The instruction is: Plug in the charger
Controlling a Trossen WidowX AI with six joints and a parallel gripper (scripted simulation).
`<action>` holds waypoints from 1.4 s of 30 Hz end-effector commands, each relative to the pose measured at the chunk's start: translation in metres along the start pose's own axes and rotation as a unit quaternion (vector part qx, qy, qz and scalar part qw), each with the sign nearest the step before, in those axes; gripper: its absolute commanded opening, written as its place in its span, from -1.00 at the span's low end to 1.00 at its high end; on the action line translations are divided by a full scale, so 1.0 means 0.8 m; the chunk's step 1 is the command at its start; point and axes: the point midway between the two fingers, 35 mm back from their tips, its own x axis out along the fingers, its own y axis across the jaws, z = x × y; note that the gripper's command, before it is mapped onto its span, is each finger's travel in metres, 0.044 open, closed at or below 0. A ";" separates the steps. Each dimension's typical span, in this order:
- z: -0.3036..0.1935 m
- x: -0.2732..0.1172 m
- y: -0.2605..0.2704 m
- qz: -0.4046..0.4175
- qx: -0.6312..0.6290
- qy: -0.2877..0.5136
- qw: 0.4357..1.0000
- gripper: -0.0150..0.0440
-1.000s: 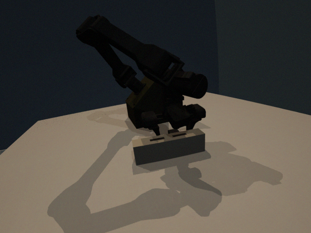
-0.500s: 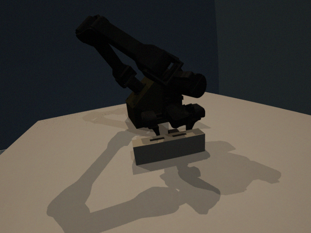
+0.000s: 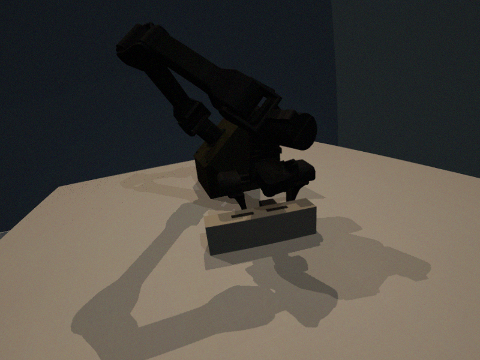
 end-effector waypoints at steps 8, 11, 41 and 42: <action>-0.015 0.001 0.001 -0.002 0.002 -0.002 1.000 1.00; -0.019 0.001 0.001 -0.002 0.002 -0.002 1.000 1.00; -0.062 0.005 0.001 -0.002 0.001 -0.002 1.000 1.00; -0.064 0.005 0.001 -0.002 0.001 -0.002 1.000 1.00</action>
